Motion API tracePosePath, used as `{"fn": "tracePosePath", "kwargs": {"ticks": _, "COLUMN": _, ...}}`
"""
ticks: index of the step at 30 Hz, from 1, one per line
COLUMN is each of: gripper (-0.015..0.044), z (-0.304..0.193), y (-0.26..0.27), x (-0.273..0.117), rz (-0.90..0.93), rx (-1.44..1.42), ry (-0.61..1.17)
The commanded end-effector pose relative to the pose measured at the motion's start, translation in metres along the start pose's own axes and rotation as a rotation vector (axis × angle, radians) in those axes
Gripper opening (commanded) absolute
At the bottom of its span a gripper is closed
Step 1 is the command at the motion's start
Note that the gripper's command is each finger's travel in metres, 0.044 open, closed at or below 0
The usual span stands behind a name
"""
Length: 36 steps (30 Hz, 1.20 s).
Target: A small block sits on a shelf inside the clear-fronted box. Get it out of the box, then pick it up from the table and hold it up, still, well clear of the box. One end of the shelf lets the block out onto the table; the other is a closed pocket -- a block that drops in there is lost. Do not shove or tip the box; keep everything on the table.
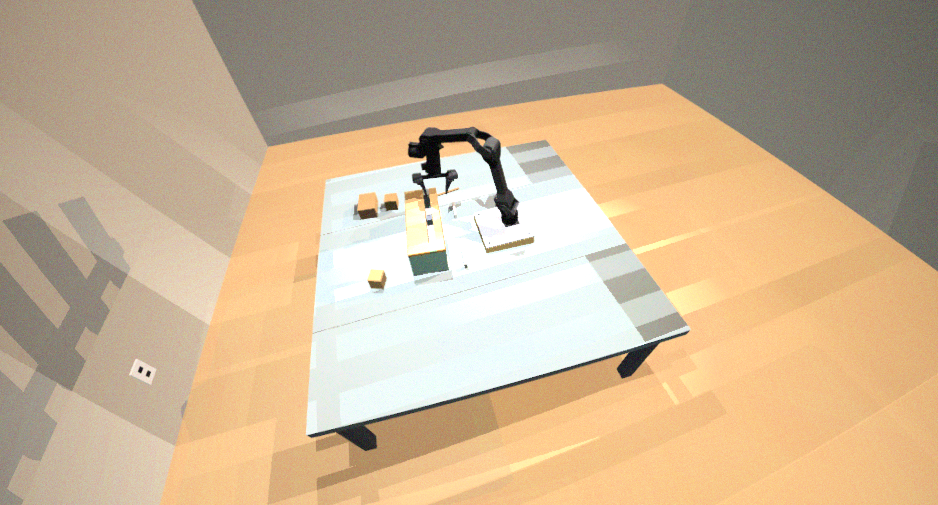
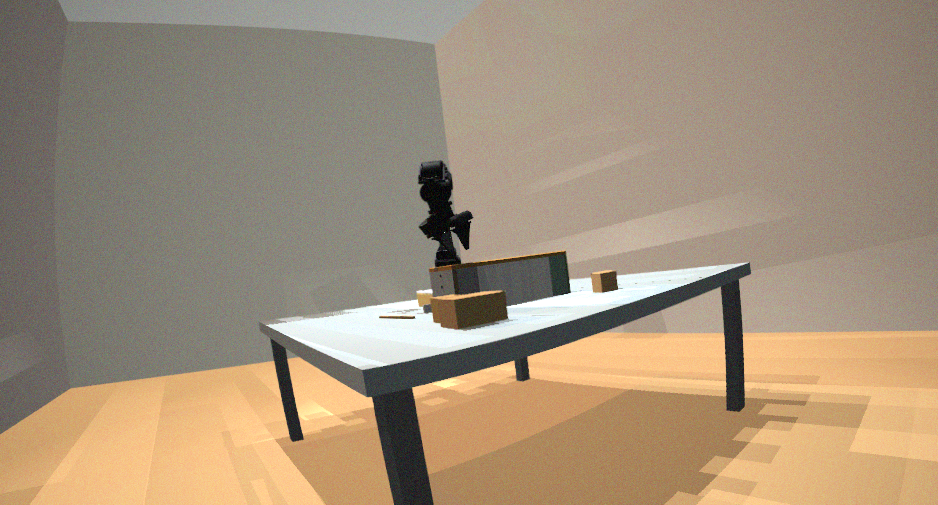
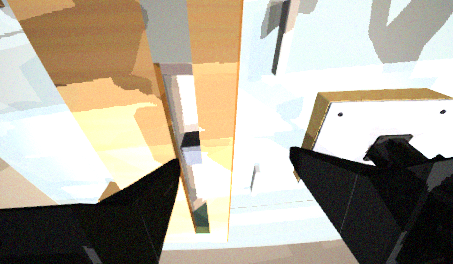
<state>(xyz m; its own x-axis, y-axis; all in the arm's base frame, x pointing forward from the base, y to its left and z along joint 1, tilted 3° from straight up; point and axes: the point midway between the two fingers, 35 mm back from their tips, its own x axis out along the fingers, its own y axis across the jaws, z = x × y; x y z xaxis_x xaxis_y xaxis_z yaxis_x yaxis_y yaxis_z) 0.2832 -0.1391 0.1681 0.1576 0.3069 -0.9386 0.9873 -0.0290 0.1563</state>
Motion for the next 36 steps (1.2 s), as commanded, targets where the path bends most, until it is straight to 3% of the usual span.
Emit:
{"fn": "tracePosePath", "kwargs": {"ticks": 1, "gripper": 0.0400, "z": -0.010, "y": -0.006, "x": 0.011, "rz": -0.064, "rx": 0.077, "ry": 0.047}}
{"fn": "tracePosePath", "kwargs": {"ticks": 36, "gripper": 0.0400, "z": 0.000, "y": -0.007, "x": 0.055, "rz": -0.064, "rx": 0.077, "ry": 0.048}}
